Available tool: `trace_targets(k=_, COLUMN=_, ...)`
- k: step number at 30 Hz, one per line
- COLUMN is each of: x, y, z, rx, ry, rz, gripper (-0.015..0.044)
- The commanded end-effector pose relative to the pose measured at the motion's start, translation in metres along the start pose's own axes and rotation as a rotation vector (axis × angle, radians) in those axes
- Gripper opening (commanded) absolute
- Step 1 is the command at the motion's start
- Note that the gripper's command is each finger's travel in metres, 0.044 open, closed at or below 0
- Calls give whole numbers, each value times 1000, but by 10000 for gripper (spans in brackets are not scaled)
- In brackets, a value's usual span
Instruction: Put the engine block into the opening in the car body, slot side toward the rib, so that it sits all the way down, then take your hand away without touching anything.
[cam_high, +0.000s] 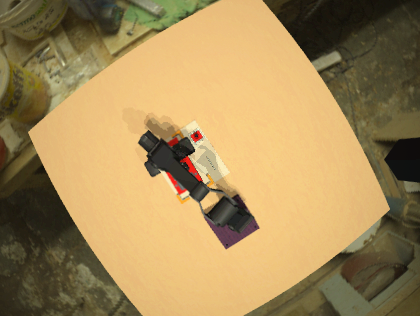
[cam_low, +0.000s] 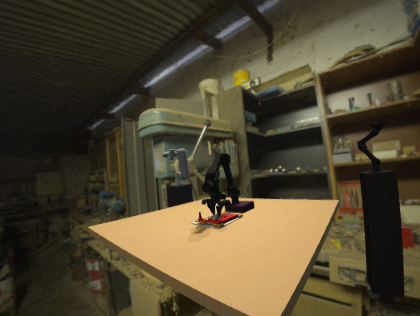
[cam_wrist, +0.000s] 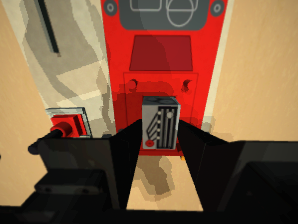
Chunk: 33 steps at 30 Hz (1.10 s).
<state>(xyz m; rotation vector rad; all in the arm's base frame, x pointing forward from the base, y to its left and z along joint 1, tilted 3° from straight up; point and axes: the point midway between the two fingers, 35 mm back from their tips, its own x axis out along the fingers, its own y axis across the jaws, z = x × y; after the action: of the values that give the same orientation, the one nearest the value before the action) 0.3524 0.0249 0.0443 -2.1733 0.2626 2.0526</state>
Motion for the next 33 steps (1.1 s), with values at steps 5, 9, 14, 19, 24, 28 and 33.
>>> trace_targets(k=5, x=1, y=0, z=0, rx=0, ry=0, rz=0, gripper=212)
trace_targets(k=9, x=1, y=0, z=0, rx=0, ry=0, rz=0, gripper=317)
trace_targets(k=14, x=1, y=0, z=0, rx=0, ry=0, rz=0, gripper=440)
trace_targets(k=19, x=1, y=0, z=0, rx=0, ry=0, rz=0, gripper=440)
trace_targets(k=24, x=-10, y=0, z=0, rx=-3, ry=2, rz=2, gripper=440)
trace_targets(k=28, x=-13, y=-1, z=-1, rx=-4, ry=2, rz=3, gripper=440)
trace_targets(k=33, x=-13, y=-1, z=-1, rx=-4, ry=2, rz=3, gripper=335)
